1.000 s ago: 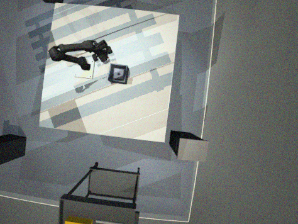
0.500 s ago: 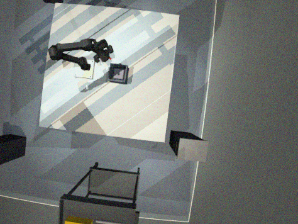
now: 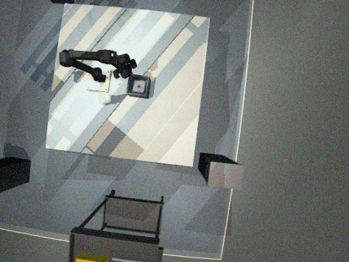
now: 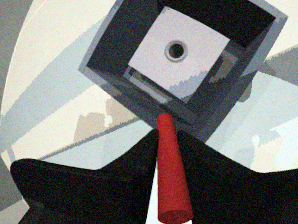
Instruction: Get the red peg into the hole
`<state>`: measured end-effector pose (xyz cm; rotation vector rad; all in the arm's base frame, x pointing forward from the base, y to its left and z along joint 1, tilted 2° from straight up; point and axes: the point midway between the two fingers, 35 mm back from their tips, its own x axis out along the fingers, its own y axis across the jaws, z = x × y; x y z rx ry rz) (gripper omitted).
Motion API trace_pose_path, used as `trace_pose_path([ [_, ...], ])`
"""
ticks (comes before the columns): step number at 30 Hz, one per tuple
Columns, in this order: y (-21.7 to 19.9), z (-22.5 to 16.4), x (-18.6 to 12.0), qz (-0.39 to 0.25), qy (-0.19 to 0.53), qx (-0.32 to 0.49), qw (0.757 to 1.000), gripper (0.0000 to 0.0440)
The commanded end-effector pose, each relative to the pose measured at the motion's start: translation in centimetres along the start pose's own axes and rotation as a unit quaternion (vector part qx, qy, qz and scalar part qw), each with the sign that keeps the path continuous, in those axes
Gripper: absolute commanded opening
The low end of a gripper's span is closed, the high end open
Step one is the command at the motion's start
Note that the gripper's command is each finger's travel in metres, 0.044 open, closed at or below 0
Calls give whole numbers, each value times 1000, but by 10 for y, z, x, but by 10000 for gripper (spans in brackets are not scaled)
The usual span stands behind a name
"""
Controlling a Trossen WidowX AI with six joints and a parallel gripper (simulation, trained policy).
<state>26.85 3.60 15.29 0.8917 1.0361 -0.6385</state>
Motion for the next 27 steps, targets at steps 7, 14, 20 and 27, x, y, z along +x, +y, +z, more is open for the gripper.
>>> trace_pose_path([
  [7,0,32,12,-10,-18,16,1000,0],
  [14,0,49,24,-17,-18,27,999,4],
  [20,-1,58,35,-24,-11,33,999,10],
  [27,-4,62,52,-38,2,34,999,11],
])
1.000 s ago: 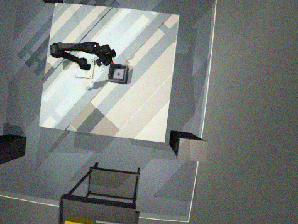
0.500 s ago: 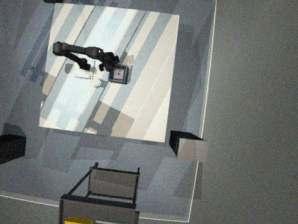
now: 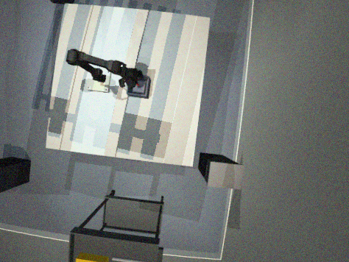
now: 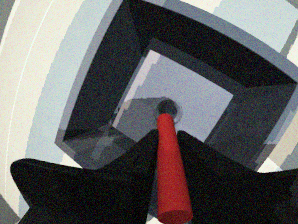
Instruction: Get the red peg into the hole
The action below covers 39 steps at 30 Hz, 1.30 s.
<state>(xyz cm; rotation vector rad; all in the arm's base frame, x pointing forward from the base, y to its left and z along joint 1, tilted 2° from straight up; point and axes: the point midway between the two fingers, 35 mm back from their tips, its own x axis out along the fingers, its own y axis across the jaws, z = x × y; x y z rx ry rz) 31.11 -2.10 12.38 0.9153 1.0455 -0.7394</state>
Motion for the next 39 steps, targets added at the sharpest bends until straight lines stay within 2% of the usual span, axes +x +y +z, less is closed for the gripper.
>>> trace_pose_path([
  [1,0,1,9,-7,8,-2,1000,9],
  [5,-2,2,21,-20,14,-8,1000,21],
  [11,-4,6,31,-39,21,-27,999,146],
  [39,20,44,38,-71,47,-77,993,128],
])
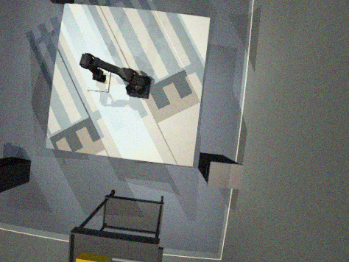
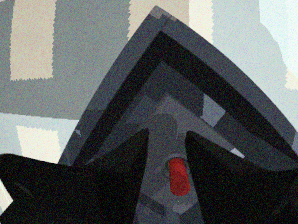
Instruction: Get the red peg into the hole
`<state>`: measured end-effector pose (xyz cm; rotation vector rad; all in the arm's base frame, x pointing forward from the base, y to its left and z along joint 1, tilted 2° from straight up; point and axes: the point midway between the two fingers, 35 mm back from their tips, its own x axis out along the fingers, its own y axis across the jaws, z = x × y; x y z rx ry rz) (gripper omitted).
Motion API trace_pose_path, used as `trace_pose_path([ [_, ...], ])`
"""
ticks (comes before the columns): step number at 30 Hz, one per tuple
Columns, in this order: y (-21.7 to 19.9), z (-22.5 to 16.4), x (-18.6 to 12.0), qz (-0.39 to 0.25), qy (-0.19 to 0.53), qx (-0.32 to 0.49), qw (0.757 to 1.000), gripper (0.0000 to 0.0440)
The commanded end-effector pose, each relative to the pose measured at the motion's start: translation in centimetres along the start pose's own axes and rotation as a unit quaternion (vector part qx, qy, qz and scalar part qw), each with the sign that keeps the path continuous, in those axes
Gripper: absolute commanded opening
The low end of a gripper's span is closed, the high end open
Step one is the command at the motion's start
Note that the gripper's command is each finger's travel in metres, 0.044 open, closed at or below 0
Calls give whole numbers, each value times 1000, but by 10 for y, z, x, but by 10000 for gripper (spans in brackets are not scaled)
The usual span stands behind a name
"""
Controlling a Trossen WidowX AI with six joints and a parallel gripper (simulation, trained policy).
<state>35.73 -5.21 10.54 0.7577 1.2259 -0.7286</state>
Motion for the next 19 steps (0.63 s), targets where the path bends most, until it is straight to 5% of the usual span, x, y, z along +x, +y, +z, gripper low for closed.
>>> trace_pose_path([
  [1,-1,4,3,-5,8,-3,1000,128],
  [19,-13,28,12,-27,29,-2,999,127],
])
